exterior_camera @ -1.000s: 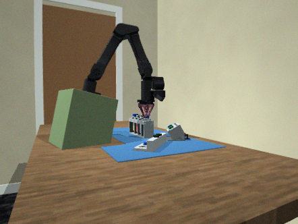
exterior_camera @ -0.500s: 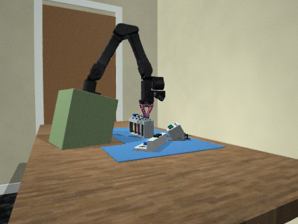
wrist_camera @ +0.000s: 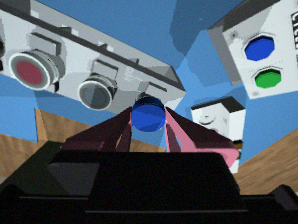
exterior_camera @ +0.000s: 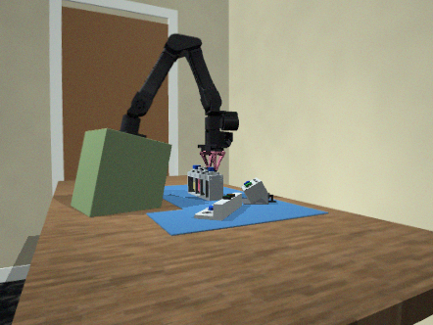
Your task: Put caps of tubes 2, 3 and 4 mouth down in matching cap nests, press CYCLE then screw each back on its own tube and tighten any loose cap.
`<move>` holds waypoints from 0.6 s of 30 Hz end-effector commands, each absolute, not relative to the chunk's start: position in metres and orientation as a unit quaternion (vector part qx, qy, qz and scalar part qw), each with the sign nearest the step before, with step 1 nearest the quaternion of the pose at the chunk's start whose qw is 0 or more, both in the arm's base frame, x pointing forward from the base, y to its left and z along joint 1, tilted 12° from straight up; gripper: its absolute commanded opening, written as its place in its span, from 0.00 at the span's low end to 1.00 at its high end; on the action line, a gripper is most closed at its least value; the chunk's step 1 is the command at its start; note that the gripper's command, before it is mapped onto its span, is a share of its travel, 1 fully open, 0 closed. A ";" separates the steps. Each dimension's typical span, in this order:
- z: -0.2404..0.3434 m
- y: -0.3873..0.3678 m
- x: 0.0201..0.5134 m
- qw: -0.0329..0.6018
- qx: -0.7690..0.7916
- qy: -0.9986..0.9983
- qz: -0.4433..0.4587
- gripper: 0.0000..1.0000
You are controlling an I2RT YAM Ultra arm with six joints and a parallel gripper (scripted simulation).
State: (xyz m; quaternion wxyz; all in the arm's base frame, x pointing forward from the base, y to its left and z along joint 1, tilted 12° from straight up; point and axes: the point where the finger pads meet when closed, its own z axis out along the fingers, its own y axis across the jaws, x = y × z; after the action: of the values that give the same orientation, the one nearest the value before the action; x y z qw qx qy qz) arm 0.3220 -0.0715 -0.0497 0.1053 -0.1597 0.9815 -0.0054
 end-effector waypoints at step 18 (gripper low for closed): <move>-0.047 -0.072 0.324 0.094 -0.606 0.788 -0.058 0.00</move>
State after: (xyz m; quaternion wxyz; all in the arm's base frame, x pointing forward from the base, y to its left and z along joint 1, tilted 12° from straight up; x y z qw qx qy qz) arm 0.3220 -0.0715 -0.0494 0.0951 -0.5273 0.8431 -0.0458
